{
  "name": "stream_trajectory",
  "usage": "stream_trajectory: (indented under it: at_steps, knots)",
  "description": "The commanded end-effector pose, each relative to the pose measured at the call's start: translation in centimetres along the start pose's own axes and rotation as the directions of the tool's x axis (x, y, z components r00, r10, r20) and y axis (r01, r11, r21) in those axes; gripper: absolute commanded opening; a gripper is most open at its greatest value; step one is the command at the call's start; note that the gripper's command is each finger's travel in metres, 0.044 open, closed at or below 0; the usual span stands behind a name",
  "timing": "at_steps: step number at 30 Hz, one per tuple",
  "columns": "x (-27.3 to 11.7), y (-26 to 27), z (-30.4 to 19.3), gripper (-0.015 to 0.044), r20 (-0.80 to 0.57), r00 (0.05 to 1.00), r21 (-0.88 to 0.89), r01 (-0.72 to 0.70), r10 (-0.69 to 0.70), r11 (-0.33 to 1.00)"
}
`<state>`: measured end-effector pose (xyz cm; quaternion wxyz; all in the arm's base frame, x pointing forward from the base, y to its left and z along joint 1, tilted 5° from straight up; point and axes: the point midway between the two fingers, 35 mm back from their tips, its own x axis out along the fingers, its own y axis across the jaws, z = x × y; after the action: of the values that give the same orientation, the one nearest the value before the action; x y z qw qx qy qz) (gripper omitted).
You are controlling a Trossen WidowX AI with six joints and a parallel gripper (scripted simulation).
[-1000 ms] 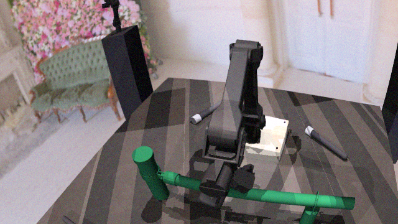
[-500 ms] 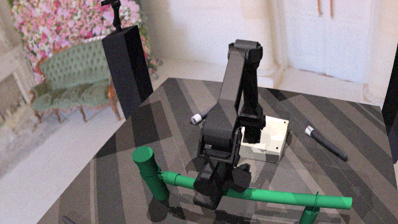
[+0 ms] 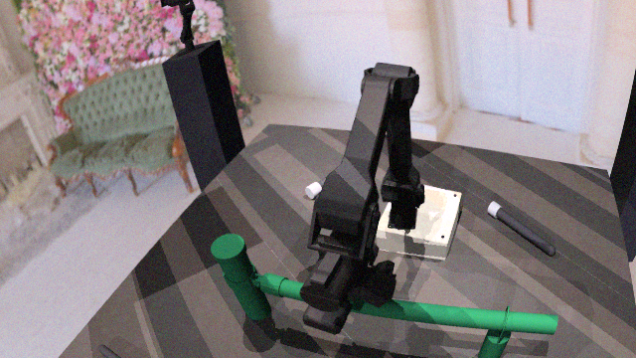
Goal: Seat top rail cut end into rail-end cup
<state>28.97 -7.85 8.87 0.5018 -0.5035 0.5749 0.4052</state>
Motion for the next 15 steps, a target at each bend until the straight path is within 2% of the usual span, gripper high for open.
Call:
stream_trajectory:
  at_steps: [1, 9, 15]
  knots:
    - [0.0, 0.0, 0.0, 0.0, 0.0, 1.0, 0.0, 0.0, 0.0, 1.0]
    - [0.0, 0.0, 0.0, 0.0, 0.0, 1.0, 0.0, 0.0, 0.0, 1.0]
    - [0.0, 0.0, 0.0, 0.0157, 0.0, 1.0, 0.0, 0.0, 0.0, 1.0]
